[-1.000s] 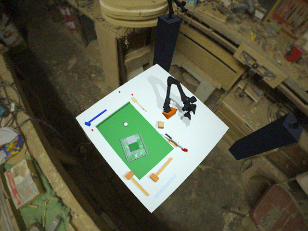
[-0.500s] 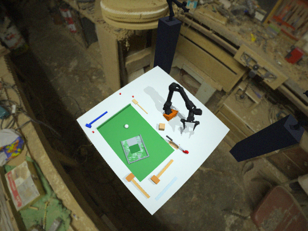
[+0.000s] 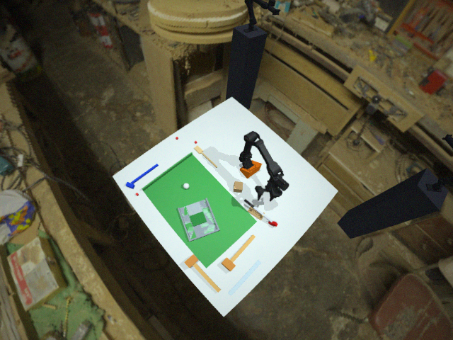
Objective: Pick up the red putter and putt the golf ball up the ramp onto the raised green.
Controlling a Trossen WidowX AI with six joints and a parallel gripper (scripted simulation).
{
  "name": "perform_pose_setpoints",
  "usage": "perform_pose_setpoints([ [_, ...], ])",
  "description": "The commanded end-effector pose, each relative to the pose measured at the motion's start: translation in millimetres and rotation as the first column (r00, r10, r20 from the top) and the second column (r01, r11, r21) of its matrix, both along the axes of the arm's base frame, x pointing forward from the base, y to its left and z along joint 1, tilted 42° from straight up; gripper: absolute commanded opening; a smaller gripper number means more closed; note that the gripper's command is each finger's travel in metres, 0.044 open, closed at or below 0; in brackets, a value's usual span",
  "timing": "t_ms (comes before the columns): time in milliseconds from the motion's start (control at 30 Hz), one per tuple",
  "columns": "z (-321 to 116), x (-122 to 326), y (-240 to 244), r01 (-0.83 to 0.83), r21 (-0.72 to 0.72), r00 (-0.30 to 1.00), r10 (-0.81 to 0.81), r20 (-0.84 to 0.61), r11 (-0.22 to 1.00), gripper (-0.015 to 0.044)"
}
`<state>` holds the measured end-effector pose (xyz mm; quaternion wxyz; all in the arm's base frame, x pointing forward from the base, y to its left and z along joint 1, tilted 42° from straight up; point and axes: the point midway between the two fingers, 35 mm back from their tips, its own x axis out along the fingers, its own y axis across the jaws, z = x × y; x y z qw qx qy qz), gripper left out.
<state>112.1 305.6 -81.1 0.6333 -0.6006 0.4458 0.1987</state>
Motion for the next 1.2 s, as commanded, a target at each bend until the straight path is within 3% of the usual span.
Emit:
perform_pose_setpoints([
  [0, 2.7, 57.0, -29.8, -0.244, -0.318, 0.899, 0.091, -0.428, 0.916, 0.0440],
  [233, 11.5, 89.2, -56.7, -0.459, -0.307, 0.671, 0.099, -0.734, 0.834, 0.0440],
  [700, 10.3, 88.7, -57.2, -0.465, -0.303, 0.663, 0.100, -0.742, 0.832, 0.0440],
  [1167, -17.9, 89.2, -80.8, -0.464, -0.304, 0.663, 0.099, -0.742, 0.832, 0.0440],
])
